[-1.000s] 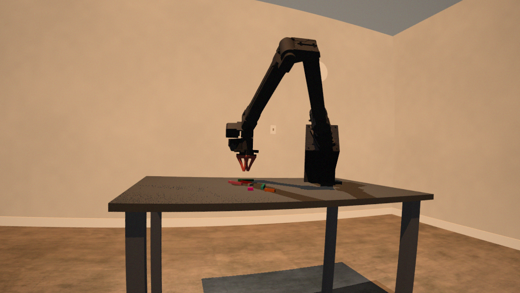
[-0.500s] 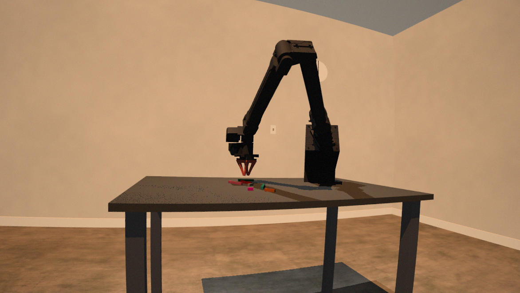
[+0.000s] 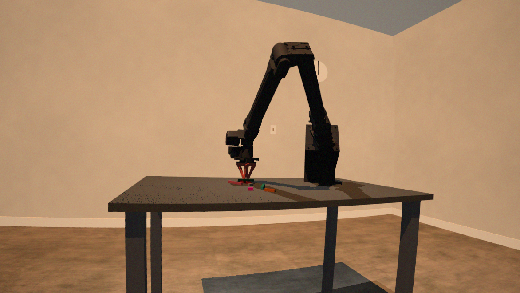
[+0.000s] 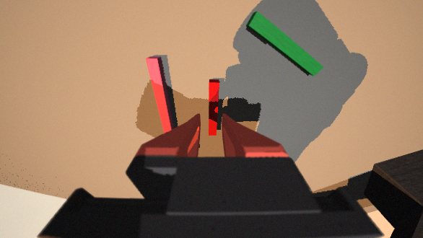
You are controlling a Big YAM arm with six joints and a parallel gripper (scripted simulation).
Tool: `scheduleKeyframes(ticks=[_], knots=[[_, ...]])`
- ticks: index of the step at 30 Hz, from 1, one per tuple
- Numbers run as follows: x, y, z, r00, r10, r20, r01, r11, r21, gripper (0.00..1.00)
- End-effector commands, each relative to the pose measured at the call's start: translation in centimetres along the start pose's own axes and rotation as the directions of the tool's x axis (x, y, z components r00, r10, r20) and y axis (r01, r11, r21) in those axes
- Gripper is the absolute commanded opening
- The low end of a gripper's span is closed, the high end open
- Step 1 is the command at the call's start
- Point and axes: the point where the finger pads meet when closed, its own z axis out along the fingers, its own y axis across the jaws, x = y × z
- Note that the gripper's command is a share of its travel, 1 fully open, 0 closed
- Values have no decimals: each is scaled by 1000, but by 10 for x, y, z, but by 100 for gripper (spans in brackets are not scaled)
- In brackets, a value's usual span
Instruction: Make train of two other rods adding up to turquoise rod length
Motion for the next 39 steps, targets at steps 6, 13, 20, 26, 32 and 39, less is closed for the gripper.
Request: scheduleKeyframes(ticks=[6, 13, 20, 26, 32, 39], knots=[[0, -6, 5, 1000, 27, 3, -27, 1000, 2, 24], [1, -6, 4, 1000, 31, 1, -31, 1000, 6, 24], [1, -6, 4, 1000, 31, 1, -31, 1000, 6, 24], [1, -6, 4, 1000, 31, 1, -31, 1000, 6, 24], [1, -6, 4, 1000, 31, 1, -31, 1000, 6, 24], [1, -6, 4, 1000, 31, 1, -31, 1000, 6, 24]])
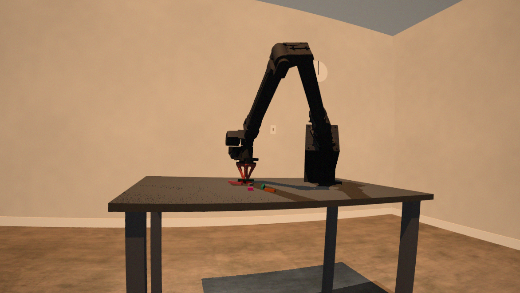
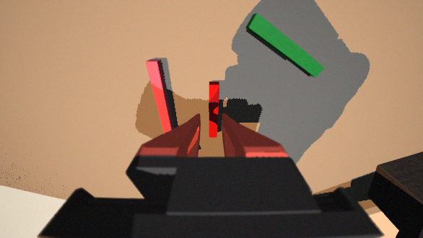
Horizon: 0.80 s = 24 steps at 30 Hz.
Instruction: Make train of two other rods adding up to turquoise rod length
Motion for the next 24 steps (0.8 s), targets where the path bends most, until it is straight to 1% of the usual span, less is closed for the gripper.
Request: scheduleKeyframes(ticks=[1, 9, 15, 19, 24], knots=[[2, -6, 3, 1000, 20, -3, -20, 1000, 9, 24], [2, -6, 3, 1000, 18, -2, -18, 1000, 9, 24], [5, 3, -2, 1000, -7, 9, 7, 1000, -7, 24], [8, 2, -1, 1000, -8, 6, 8, 1000, -6, 24], [6, 2, -3, 1000, -4, 12, 4, 1000, -10, 24]])
